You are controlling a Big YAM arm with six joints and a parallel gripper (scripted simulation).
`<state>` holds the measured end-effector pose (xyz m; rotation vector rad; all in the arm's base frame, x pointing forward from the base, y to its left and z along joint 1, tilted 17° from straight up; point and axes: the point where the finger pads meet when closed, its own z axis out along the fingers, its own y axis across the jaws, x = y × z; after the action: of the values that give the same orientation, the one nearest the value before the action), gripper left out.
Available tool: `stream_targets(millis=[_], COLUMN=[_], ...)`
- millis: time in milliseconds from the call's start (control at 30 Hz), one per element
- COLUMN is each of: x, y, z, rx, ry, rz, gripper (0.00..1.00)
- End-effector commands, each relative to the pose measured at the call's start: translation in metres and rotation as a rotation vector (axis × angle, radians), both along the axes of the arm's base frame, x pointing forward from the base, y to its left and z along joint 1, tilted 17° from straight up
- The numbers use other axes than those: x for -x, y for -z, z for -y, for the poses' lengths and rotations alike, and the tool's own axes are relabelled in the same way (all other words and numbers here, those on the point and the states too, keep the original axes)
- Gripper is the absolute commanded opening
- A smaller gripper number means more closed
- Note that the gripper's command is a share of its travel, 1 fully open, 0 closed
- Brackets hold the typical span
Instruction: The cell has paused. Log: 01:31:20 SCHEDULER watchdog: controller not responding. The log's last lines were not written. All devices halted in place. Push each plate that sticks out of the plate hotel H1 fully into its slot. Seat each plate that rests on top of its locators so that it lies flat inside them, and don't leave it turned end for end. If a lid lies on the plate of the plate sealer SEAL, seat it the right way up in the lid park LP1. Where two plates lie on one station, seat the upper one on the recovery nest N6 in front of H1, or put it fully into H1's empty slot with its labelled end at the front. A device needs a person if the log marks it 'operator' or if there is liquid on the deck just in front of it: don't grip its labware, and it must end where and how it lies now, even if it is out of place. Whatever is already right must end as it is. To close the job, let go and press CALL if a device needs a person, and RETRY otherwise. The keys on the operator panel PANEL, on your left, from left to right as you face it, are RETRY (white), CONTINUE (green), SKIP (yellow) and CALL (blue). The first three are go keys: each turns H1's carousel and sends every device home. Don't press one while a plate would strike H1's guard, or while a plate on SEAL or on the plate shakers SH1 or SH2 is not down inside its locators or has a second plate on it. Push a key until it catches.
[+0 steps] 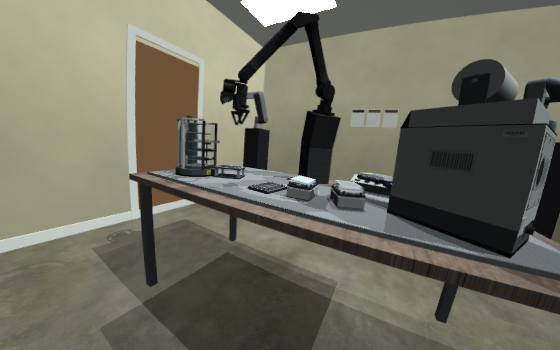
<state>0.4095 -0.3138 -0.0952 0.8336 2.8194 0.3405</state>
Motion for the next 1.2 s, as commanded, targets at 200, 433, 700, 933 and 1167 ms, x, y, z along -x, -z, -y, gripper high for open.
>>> stream_targets(millis=[200,433,700,933,1167], x=[-0.018,-0.032,-0.046,-0.053,-0.059], y=[-0.017,-0.020,-0.031,-0.035,-0.040], z=[-0.027,-0.044,-0.065,-0.080,-0.098], rx=[-0.007,0.000,0.006,0.002,0.031], ry=[-0.082,-0.071,-0.071,-0.071,-0.187], rz=[-0.010,-0.002,0.006,0.003,0.029], gripper=[1.00,1.00,1.00,1.00,1.00])
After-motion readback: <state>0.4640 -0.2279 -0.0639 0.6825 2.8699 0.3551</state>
